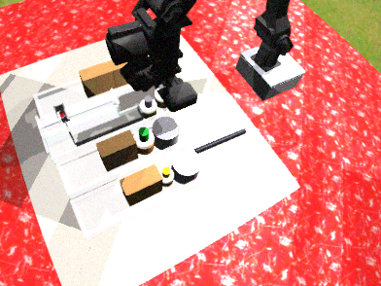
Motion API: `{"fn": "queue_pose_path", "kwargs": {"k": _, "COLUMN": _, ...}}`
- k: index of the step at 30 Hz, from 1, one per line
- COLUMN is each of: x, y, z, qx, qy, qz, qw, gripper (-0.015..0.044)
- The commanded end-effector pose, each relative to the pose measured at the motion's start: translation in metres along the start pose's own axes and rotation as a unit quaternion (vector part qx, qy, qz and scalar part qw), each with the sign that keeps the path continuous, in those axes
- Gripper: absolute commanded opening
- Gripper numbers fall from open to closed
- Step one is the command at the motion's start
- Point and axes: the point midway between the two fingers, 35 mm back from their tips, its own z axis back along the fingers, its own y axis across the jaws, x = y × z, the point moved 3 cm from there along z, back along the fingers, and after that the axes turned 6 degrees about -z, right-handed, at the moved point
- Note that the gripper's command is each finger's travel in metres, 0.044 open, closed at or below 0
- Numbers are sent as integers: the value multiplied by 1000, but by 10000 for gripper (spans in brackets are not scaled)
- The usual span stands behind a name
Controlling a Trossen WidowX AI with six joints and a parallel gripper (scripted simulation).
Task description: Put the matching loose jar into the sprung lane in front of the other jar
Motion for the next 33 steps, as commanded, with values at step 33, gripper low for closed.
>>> {"fn": "queue_pose_path", "kwargs": {"k": 33, "x": 23, "y": 3, "z": 1, "qx": 2, "qy": -10, "qz": 1, "qw": 1000, "gripper": 0}}
